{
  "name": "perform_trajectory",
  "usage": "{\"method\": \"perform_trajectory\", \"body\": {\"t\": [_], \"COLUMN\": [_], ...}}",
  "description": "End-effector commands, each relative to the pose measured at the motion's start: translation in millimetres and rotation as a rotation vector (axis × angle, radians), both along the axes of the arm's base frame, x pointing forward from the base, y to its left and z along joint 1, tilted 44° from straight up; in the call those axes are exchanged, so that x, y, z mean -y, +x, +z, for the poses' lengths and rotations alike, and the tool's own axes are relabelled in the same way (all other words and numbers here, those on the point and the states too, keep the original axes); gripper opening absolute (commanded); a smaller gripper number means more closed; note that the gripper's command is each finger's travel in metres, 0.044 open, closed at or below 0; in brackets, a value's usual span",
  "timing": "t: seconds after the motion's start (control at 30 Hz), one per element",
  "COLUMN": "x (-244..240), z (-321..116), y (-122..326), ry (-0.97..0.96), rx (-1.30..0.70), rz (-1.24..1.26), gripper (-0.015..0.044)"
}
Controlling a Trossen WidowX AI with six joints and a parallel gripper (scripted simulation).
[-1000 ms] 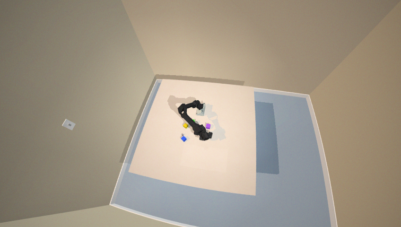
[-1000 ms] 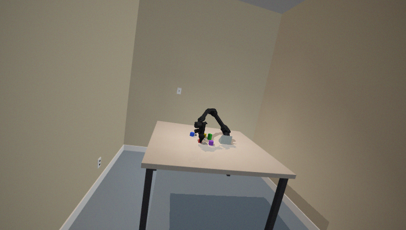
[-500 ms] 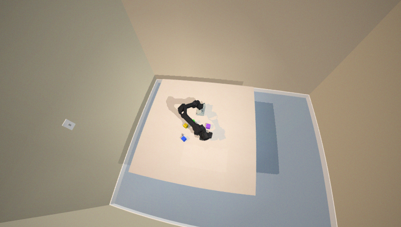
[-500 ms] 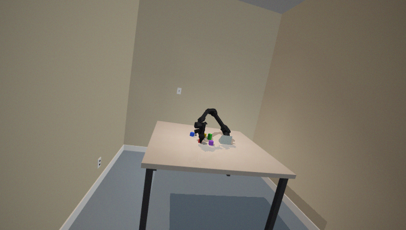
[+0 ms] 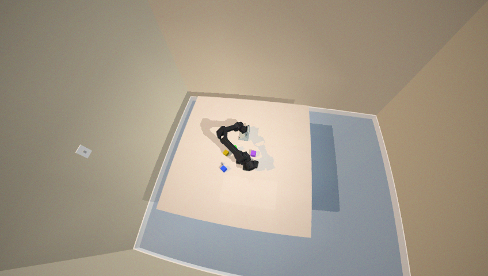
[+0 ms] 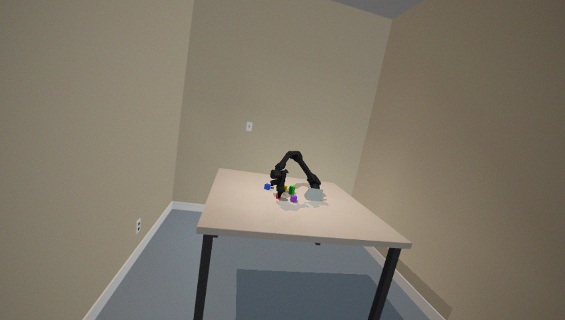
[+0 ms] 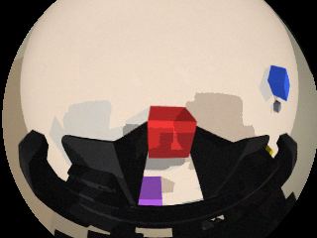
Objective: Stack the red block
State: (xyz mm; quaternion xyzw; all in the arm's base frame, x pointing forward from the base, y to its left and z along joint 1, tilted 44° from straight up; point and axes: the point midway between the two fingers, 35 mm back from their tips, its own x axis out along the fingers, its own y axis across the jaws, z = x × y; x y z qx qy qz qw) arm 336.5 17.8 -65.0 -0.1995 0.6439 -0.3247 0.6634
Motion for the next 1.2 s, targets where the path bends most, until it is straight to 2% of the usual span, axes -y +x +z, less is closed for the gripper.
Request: {"method": "perform_trajectory", "body": {"t": [0.0, 0.03, 0.17, 0.83, 1.17], "x": [0, 0, -7, -77, -81], "z": [0, 0, 7, 80, 85], "y": [0, 0, 1, 5, 5], "ry": [-0.003, -0.003, -0.002, 0.002, 0.002], "rx": [-0.002, -0.002, -0.002, -0.003, -0.004], "rz": [0.003, 0.003, 0.003, 0.003, 0.003], "gripper": [0.0105, 0.0098, 0.0, 0.0, 0.0]}}
